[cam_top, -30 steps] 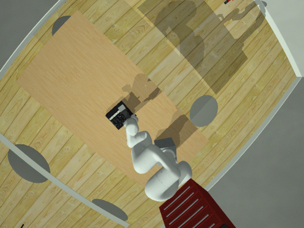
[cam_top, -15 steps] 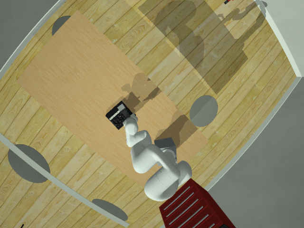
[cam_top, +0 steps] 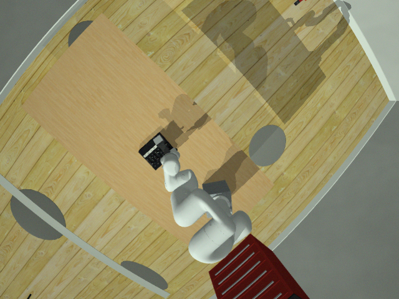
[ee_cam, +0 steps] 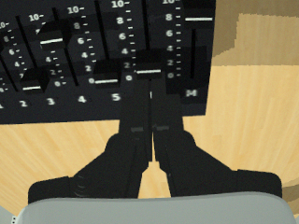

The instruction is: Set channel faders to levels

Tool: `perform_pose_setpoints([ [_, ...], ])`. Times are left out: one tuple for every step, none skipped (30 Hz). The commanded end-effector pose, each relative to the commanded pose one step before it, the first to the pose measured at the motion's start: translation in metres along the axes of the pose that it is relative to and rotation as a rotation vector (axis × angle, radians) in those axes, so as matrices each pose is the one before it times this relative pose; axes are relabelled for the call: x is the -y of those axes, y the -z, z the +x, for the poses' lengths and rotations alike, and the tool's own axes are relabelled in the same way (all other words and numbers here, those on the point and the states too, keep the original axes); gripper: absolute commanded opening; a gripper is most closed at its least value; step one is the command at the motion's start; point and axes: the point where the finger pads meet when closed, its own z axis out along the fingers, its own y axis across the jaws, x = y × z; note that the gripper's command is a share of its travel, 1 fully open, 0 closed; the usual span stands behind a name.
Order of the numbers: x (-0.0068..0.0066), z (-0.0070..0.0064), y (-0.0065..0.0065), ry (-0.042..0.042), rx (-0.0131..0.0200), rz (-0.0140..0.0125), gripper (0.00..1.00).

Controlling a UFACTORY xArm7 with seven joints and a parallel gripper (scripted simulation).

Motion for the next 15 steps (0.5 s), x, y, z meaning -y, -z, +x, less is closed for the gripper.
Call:
perform_pose_setpoints([
  [-0.0001, 0.00522, 0.001, -0.00015, -0.00367, -0.0004, 0.0],
  [0.0, 0.00058, 0.0, 0.0, 0.0, 0.0, 0.0],
  [0.0, 0.00057, 0.0, 0.0, -0.00001, 0.00001, 0.0],
  [0.0, 0.00056, 0.0, 0.0, 0.0, 0.0, 0.0],
  [0.0, 0.00054, 0.0, 0.0, 0.0, 0.0, 0.0],
  [0.0, 0.00053, 0.0, 0.0, 0.0, 0.0, 0.0],
  [0.0, 0.0, 0.0, 0.0, 0.0, 0.0, 0.0],
  [0.0, 0.0, 0.0, 0.0, 0.0, 0.0, 0.0],
  [0.0, 0.00051, 0.0, 0.0, 0.0, 0.0, 0.0],
  [0.0, 0.0005, 0.0, 0.0, 0.0, 0.0, 0.0],
  [0.0, 0.00048, 0.0, 0.0, 0.0, 0.0, 0.0],
  [0.0, 0.00046, 0.0, 0.0, 0.00001, 0.0, 0.0],
  [0.0, 0.00044, 0.0, 0.0, 0.0, 0.0, 0.0],
  [0.0, 0.00043, 0.0, 0.0, -0.00001, 0.0, 0.0],
  [0.0, 0.00041, 0.0, 0.0, 0.0, 0.0, 0.0],
])
